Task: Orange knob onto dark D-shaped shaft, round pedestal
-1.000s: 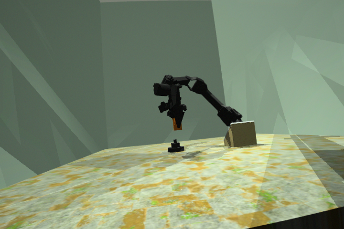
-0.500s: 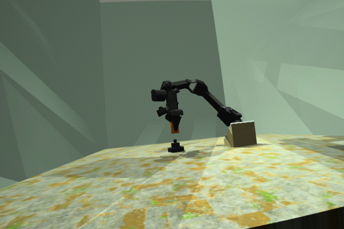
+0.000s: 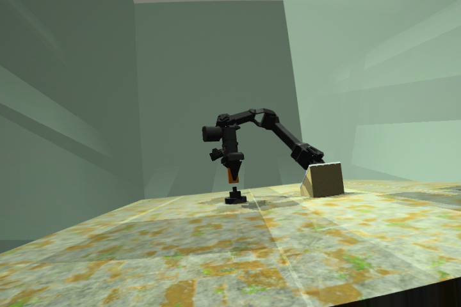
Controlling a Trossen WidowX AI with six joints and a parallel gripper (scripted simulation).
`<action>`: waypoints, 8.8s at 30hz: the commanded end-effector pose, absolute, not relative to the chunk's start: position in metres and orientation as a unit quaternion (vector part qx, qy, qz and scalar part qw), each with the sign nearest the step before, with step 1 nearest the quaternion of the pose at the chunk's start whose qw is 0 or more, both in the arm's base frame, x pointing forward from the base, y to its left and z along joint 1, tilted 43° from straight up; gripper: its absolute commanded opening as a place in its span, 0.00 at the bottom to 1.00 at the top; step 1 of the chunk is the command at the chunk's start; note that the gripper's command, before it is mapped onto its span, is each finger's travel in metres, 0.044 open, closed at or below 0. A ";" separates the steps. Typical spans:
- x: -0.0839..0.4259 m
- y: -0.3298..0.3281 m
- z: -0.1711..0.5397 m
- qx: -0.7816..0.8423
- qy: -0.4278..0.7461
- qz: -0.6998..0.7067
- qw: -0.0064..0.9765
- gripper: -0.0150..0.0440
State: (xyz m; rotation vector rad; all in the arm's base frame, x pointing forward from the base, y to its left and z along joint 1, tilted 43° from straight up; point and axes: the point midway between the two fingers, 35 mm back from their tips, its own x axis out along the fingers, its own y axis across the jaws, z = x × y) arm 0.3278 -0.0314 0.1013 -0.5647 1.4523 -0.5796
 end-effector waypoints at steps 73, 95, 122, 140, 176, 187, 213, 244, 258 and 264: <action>0.326 -0.040 0.091 -0.322 0.667 -0.191 0.644 0.25; 0.331 -0.040 0.095 -0.321 0.667 -0.191 0.644 0.25; 0.326 -0.041 0.089 -0.322 0.667 -0.191 0.644 0.25; 0.328 -0.040 0.092 -0.322 0.667 -0.191 0.644 0.25; 0.331 -0.039 0.094 -0.387 0.683 -0.120 0.607 0.25; 0.326 -0.039 0.093 -0.448 0.692 -0.048 0.563 0.25; 0.329 -0.039 0.092 -0.448 0.692 -0.048 0.563 0.25; 0.331 -0.040 0.093 -0.505 0.693 0.025 0.513 0.25; 0.326 -0.040 0.090 -0.505 0.694 0.025 0.513 0.25; 0.327 -0.042 0.089 -0.505 0.694 0.025 0.513 0.25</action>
